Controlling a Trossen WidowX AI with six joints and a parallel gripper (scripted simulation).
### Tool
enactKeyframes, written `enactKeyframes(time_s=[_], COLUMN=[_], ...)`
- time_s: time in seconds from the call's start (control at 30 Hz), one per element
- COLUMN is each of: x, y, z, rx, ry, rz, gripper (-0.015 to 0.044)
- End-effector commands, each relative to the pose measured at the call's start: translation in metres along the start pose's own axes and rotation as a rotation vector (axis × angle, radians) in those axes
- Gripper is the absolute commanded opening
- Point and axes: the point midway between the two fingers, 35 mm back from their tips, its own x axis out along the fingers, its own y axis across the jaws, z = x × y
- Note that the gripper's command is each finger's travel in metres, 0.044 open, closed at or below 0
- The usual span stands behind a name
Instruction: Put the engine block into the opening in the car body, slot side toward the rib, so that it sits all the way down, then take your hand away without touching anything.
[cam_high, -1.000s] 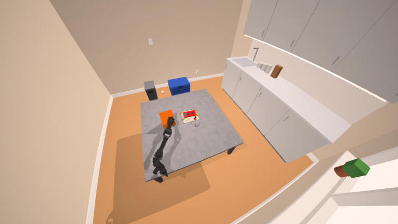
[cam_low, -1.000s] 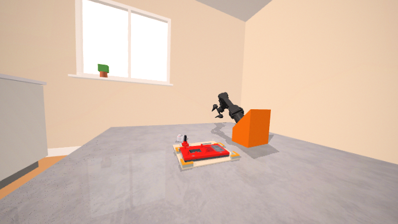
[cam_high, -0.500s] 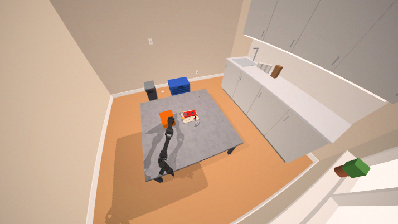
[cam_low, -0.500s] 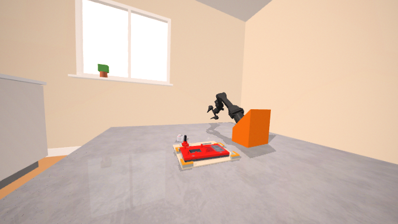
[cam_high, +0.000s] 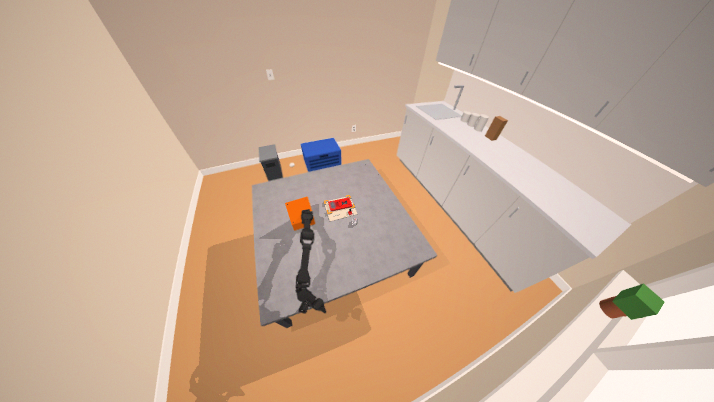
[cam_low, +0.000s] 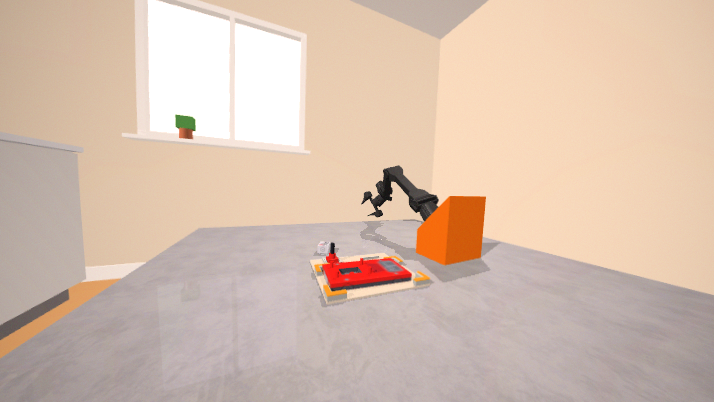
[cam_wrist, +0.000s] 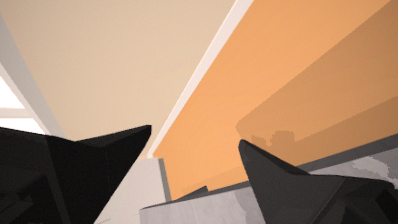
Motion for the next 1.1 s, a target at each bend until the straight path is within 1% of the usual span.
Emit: enactKeyframes(time_s=[0.0,0.33,0.67,1.07], x=[0.009,0.034,0.052,0.074], y=[0.002,0.015,0.025,0.043], z=[-0.013,-0.053,-0.087,-0.145], rx=[-0.022,-0.090,-0.148,-0.131], ry=[0.011,0.051,0.085,0.171], rz=[-0.002,0.009,0.014,0.047], gripper=[0.0440,0.0440,0.0440,0.0440])
